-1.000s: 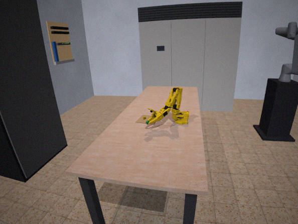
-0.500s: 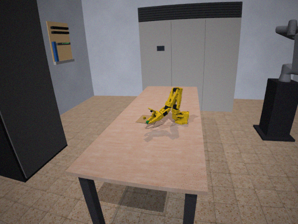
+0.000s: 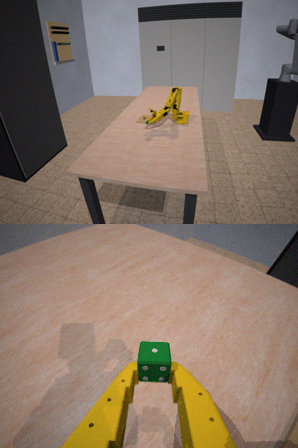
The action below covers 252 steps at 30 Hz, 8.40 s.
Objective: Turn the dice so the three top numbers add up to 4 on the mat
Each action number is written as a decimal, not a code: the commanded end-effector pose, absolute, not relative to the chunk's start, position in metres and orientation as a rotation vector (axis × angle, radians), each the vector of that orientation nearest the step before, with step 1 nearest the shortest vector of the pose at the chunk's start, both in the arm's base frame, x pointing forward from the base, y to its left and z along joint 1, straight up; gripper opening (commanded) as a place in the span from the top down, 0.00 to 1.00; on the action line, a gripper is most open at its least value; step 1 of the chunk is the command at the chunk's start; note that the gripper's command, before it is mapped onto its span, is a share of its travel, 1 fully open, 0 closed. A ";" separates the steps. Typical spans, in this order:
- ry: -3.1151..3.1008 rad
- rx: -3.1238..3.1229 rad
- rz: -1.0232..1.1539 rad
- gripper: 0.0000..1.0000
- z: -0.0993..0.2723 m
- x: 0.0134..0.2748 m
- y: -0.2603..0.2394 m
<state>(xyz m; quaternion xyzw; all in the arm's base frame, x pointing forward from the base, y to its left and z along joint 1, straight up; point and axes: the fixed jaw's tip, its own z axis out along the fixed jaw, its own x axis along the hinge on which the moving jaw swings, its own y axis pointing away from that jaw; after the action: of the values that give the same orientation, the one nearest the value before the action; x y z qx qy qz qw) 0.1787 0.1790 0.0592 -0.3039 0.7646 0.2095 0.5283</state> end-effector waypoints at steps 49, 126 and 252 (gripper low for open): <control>1.805 -0.712 0.520 1.00 0.046 0.179 0.182; 1.805 -0.712 0.520 1.00 0.019 0.180 0.182; 1.879 -0.455 0.718 0.73 0.039 0.149 0.153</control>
<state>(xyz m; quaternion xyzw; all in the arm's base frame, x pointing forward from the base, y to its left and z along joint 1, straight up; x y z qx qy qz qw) 0.1585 0.1601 0.0214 -0.2358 0.7856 0.2565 0.5113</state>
